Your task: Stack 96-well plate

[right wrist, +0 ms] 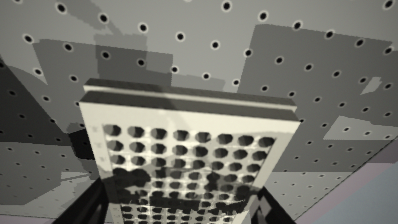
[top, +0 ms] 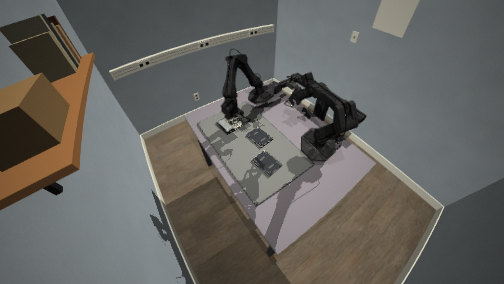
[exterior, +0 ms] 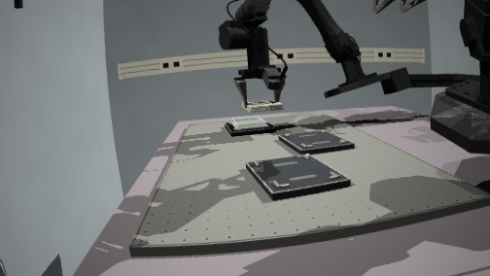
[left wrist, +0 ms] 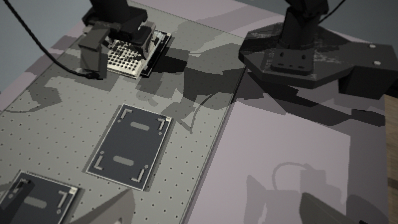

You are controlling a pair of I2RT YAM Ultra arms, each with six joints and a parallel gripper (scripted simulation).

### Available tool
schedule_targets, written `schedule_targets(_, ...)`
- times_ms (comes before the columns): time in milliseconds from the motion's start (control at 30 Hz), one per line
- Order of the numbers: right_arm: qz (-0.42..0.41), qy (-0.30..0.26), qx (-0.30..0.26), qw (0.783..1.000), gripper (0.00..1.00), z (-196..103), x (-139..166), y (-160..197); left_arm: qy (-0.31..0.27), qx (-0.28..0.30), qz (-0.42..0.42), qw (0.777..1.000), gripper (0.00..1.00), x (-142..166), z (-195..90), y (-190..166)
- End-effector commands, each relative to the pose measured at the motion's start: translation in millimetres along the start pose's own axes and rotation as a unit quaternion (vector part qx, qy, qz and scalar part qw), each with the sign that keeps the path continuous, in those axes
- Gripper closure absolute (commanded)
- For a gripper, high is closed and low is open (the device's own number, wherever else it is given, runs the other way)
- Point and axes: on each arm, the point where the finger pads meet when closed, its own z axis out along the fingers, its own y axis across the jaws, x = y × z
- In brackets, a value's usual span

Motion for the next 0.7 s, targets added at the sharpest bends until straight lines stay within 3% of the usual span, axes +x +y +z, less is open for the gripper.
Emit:
schedule_targets(0, -0.04, -0.019, -0.003, 0.999, 0.21, -9, 10, 1, -0.085, 0.076, 0.028, 0.993, 0.0, -40, 35, -20)
schedule_targets(167, -0.025, -0.02, 0.007, 0.999, 0.21, -14, 39, -17, -0.106, 0.037, 0.024, 0.993, 0.0, -51, 72, 23)
schedule_targets(400, 0.006, -0.014, 0.011, 1.0, 0.21, -16, 73, -30, -0.107, -0.052, -0.004, 0.993, 0.0, -42, 116, 121)
schedule_targets(667, 0.003, -0.015, 0.011, 1.0, 0.21, -16, 71, -30, -0.094, -0.054, -0.009, 0.994, 0.0, -34, 119, 124)
